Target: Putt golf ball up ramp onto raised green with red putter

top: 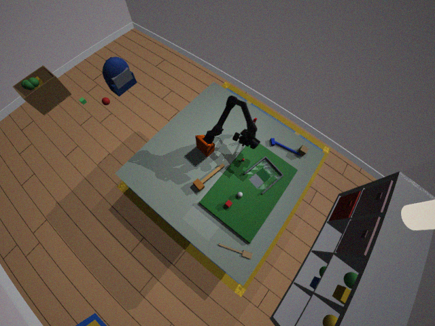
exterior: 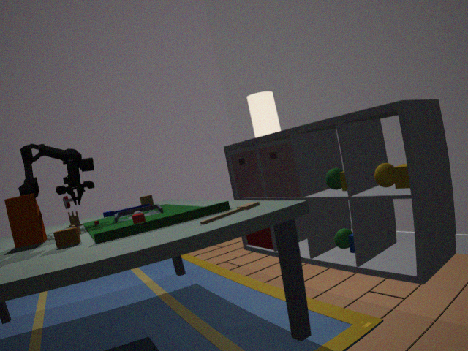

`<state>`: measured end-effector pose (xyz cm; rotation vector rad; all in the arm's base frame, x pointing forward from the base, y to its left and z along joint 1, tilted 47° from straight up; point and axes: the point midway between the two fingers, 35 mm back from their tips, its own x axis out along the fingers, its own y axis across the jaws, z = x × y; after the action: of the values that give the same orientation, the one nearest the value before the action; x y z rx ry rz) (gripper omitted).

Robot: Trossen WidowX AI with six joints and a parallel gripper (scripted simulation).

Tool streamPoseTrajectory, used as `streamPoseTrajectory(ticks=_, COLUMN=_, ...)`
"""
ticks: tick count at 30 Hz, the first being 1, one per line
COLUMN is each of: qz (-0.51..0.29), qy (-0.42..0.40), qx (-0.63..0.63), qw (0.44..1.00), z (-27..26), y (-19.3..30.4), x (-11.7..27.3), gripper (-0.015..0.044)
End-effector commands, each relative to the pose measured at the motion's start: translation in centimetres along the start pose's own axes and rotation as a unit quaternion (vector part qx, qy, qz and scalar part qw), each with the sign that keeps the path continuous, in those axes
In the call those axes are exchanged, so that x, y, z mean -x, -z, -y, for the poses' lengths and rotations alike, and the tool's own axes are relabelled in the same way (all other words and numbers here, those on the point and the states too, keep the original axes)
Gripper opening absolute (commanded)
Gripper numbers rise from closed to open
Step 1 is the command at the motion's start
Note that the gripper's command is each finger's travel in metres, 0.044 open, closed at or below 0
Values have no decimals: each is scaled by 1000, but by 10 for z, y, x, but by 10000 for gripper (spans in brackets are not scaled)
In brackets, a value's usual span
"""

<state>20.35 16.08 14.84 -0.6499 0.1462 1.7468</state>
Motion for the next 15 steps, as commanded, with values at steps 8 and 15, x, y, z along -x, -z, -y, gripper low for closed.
streamPoseTrajectory(ticks=8, qz=0, qy=5, qx=-13, qw=1000, z=1, y=-3, x=16, gripper=0)
streamPoseTrajectory(ticks=15, qz=-31, qy=23, qx=-121, qw=992, z=14, y=37, x=31, gripper=0)
